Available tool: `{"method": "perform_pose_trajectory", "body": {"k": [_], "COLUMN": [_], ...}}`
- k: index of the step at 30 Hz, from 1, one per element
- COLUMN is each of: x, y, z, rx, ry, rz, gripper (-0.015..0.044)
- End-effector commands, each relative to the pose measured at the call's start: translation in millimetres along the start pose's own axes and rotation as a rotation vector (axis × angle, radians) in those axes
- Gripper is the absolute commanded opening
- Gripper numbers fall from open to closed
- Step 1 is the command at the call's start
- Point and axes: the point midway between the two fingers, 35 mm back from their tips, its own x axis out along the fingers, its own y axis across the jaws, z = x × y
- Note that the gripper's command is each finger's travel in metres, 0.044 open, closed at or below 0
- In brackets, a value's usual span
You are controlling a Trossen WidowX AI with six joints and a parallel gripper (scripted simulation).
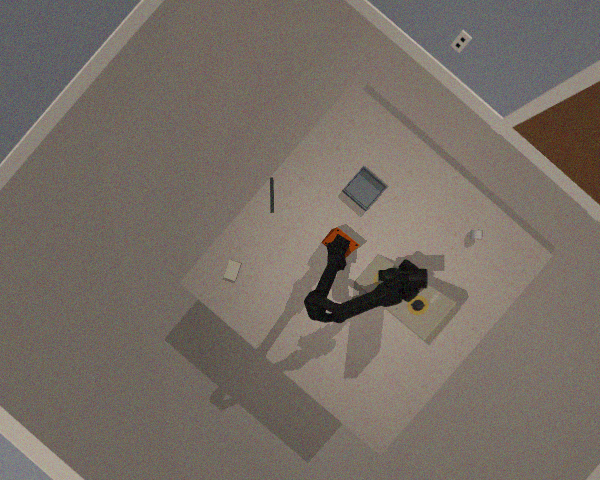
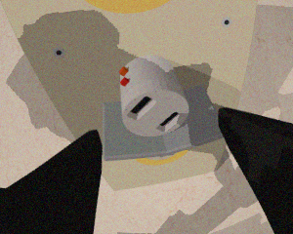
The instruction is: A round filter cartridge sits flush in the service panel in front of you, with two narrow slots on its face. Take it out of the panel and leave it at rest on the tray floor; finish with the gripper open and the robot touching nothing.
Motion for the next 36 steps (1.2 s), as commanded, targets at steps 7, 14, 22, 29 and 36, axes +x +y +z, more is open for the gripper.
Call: {"method": "perform_pose_trajectory", "body": {"k": [7, 14, 22, 29, 36], "x": [15, 26, 39, 50, 48], "y": [0, 1, 0, -1, 0], "z": [-3, -3, -3, -3, -2], "rx": [-0.024, -0.024, -0.024, -0.023, -0.019], "ry": [0.016, 0.016, 0.015, 0.013, 0.012], "rz": [0.003, 0.004, 0.002, -0.001, 0.004], "gripper": [0.0305, 0.0305, 0.0305, 0.0305, 0.0232]}}
